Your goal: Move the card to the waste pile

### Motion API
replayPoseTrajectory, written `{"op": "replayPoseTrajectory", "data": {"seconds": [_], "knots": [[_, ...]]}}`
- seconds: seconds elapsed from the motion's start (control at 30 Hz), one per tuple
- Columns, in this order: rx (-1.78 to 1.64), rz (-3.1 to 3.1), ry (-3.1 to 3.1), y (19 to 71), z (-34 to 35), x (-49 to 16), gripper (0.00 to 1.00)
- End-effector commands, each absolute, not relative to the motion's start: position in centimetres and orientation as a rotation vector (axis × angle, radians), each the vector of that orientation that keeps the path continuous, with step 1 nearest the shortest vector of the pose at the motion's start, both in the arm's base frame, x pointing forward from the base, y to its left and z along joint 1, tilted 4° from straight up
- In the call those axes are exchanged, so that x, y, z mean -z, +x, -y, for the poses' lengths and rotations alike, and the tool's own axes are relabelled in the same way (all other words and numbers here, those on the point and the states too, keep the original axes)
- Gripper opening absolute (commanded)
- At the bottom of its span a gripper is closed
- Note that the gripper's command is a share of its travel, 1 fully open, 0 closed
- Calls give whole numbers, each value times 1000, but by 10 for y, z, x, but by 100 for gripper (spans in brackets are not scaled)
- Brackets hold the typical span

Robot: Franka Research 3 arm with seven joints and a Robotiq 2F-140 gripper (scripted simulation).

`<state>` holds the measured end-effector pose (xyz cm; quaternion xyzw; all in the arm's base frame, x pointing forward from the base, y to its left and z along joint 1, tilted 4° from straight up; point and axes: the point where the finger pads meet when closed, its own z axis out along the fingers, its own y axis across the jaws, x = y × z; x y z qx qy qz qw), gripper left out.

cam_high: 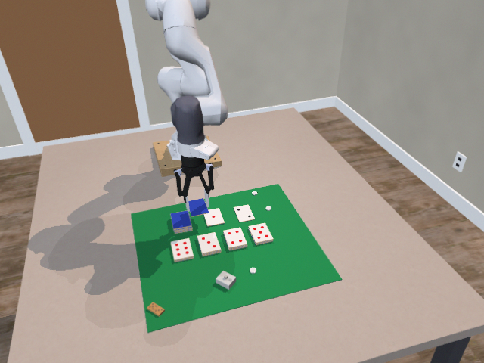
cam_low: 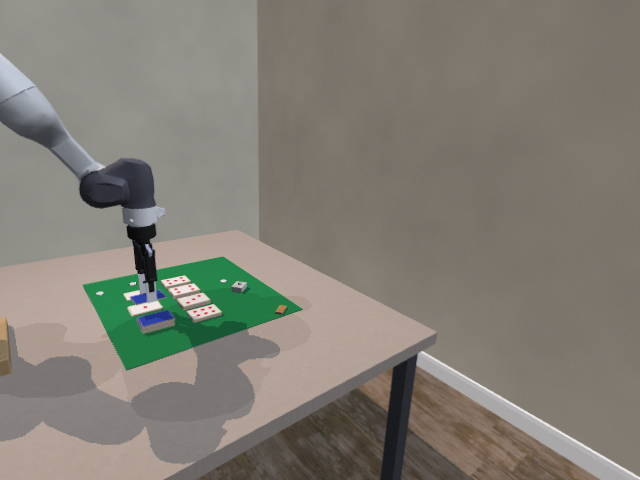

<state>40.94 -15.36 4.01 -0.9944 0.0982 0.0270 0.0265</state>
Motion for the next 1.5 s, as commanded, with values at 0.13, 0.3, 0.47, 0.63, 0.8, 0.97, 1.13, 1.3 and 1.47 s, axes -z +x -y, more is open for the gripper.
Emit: {"op": "replayPoseTrajectory", "data": {"seconds": [0.13,0.3,0.47,0.63,0.8,0.97,1.13,1.3,1.47], "knots": [[-79,-359,-3066,419,115,-42,43],[-79,-357,-3067,422,106,-43,43],[-79,-356,-3067,423,100,-43,43],[-79,-356,-3067,423,100,-43,43],[-79,-356,-3067,423,100,-43,43],[-79,-356,-3067,423,100,-43,43],[-79,-356,-3067,423,100,-43,43],[-79,-356,-3067,423,100,-43,43],[-79,-356,-3067,423,100,-43,43]]}}
